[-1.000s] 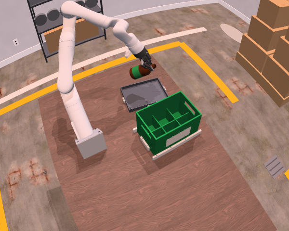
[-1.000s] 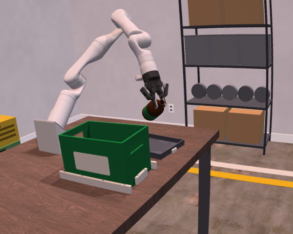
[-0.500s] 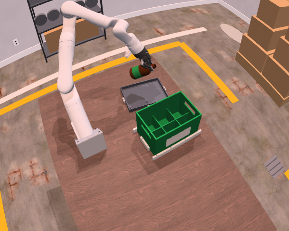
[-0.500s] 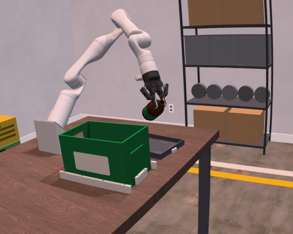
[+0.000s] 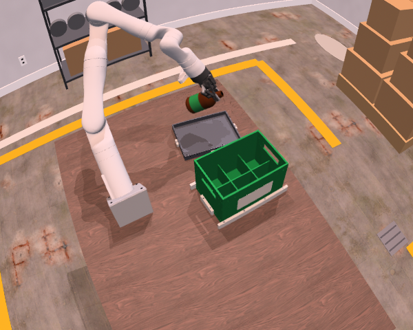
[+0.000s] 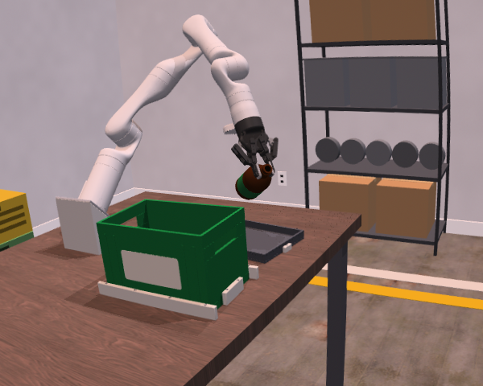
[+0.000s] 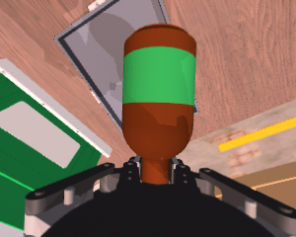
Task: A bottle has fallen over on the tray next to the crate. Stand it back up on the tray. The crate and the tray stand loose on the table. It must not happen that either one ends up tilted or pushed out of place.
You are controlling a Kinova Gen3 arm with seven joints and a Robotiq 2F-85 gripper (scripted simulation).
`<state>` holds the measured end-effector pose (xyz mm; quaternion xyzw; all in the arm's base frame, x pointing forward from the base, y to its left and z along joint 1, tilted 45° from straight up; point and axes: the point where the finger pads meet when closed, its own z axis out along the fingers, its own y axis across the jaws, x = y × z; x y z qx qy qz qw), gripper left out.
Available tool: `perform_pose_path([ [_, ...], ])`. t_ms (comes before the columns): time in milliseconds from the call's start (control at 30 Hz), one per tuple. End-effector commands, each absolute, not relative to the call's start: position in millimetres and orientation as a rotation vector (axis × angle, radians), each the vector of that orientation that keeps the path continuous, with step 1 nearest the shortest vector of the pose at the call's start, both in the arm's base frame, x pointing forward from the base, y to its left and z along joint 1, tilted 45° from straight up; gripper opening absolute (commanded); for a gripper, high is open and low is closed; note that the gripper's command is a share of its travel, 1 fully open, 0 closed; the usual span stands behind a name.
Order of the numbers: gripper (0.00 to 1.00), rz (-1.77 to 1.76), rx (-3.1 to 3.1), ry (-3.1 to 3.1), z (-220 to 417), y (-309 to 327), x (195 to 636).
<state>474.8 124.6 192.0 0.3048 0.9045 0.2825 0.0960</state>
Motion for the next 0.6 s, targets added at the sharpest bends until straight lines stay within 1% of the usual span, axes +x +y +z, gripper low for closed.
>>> perform_pose_path([
  [0, 0.00, 0.829, 0.893, 2.663, 193.4, 126.3, 475.5],
  [567, 0.00, 0.764, 0.903, 2.580, 193.3, 128.8, 474.6],
])
